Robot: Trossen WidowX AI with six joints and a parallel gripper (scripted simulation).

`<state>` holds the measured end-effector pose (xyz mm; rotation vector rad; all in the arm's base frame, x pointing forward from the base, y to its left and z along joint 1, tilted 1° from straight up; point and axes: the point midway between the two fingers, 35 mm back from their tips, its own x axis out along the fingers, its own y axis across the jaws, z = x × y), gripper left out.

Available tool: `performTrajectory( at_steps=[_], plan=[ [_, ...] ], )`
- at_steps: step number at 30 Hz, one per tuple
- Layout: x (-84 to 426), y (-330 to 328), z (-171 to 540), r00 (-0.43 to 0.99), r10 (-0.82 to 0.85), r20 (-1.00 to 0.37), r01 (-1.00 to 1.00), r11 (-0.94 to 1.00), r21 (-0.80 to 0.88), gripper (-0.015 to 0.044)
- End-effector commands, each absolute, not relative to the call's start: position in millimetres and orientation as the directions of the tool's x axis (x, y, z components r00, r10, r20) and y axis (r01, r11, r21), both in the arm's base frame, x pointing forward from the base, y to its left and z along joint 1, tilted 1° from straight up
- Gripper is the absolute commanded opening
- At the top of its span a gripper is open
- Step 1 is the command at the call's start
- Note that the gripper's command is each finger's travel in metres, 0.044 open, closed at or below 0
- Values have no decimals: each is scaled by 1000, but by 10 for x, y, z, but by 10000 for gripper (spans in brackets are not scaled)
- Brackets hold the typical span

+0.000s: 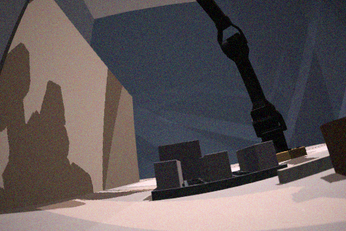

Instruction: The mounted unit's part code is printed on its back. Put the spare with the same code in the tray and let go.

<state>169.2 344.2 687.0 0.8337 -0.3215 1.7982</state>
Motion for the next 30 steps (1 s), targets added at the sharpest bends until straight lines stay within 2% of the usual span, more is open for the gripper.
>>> performTrajectory(
  at_steps=[1, 7, 13, 23, 30],
  plan=[
    [1692, 3442, 6870, -178, 717, 674, -906, -387, 172, 426],
    [1716, 3449, 6860, -170, 721, 672, -908, -380, 178, 440],
    [2500, 3581, 6454, 89, 832, 547, -922, -138, 361, 440],
    [3788, 3314, 5371, 514, 843, 159, -751, 353, 557, 440],
    [4363, 2786, 4484, 683, 709, -178, -531, 649, 544, 440]
  ],
)
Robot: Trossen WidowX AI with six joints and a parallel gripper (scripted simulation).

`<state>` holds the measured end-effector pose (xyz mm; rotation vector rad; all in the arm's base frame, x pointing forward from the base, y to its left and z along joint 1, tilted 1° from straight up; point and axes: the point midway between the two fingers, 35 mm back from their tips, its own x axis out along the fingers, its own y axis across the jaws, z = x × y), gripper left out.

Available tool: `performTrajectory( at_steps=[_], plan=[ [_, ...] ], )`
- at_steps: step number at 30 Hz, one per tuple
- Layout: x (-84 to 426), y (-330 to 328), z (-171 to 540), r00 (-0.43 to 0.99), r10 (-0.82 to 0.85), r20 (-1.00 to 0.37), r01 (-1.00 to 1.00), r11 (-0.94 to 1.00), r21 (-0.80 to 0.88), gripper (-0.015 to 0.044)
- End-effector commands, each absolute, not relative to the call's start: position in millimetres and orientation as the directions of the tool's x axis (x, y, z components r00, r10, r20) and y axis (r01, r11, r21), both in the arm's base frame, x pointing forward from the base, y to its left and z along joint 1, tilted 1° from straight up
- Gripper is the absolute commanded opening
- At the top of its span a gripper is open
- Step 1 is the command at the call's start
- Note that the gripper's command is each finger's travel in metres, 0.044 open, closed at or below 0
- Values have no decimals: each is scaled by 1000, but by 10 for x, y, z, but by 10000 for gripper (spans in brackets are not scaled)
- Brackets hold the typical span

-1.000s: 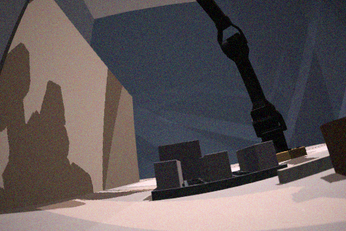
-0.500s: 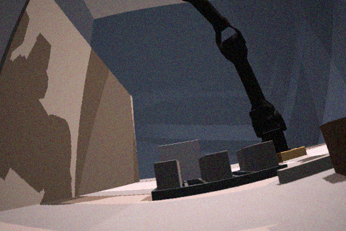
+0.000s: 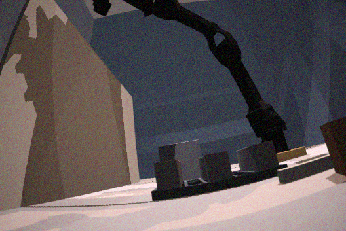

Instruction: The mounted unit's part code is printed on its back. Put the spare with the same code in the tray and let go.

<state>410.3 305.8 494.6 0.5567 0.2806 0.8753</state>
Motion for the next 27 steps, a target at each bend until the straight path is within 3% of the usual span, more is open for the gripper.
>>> performTrajectory(
  at_steps=[1, 8, 16, 23, 27],
  plan=[
    [4417, 2693, 4356, 695, 682, -227, -498, 684, 533, 440],
    [4593, 1929, 3478, 687, 460, -562, -259, 878, 402, 440],
    [4314, 925, 2634, 462, 181, -868, -41, 982, 184, 440],
    [3723, 164, 2200, 127, 5, -992, 31, 999, 9, 440],
    [3658, 103, 2177, 92, -6, -996, 33, 999, -3, 440]
  ],
)
